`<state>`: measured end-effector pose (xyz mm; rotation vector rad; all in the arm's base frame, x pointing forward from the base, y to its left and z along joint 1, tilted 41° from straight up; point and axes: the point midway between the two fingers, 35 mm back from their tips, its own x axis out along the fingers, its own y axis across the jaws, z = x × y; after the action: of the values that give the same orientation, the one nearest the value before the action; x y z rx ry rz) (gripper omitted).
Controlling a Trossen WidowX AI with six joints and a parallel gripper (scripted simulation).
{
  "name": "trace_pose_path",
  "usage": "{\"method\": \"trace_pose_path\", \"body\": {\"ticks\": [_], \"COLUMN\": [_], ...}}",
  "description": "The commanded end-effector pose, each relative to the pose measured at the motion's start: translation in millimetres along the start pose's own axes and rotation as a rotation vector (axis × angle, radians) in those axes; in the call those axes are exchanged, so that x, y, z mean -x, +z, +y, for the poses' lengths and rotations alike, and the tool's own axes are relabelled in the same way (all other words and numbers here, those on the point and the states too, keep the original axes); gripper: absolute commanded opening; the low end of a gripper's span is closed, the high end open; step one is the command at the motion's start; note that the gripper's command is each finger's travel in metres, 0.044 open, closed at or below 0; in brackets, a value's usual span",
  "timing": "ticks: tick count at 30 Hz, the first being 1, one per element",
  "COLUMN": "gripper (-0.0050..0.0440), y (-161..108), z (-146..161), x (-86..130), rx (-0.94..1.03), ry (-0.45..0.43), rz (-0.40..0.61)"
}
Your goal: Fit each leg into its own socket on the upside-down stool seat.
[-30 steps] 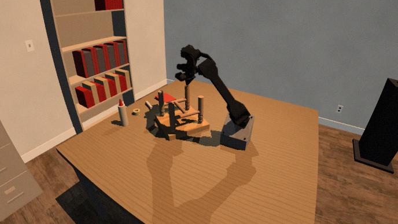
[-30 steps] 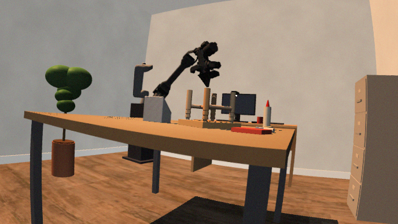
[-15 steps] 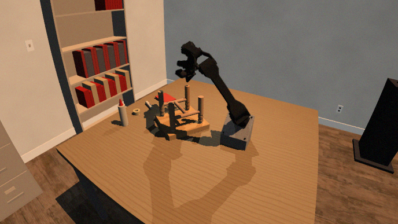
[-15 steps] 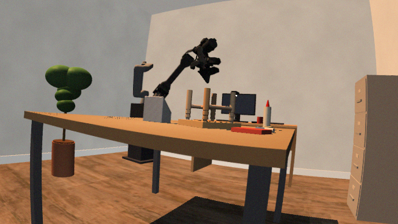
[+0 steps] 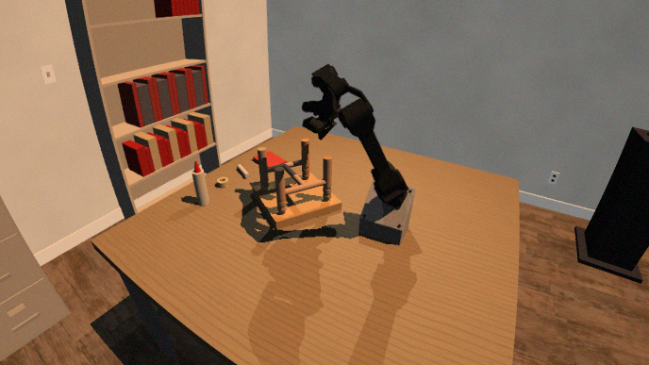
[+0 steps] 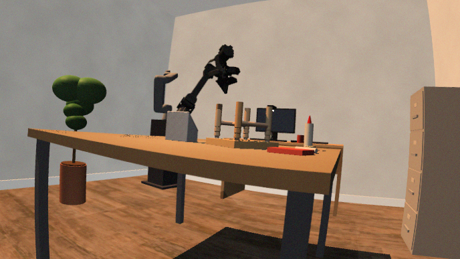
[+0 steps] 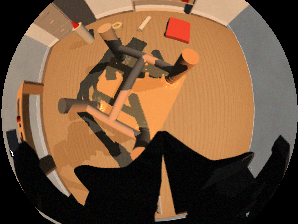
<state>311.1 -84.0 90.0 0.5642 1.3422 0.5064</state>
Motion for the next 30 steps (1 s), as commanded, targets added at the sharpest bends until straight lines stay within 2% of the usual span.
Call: {"method": "trace_pose_path", "body": {"ticks": [1, 3, 16, 22, 30], "gripper": [0.0, 0.0, 0.0, 0.0, 0.0], "y": [-38, -48, -49, -56, -58], "z": [18, 23, 23, 24, 24], "x": [4, 5, 4, -18, -24], "rx": [0.034, 0.047, 0.047, 0.047, 0.047], "ry": [0.022, 0.027, 0.027, 0.027, 0.027], "rz": [0.01, 0.01, 0.01, 0.01, 0.01]}}
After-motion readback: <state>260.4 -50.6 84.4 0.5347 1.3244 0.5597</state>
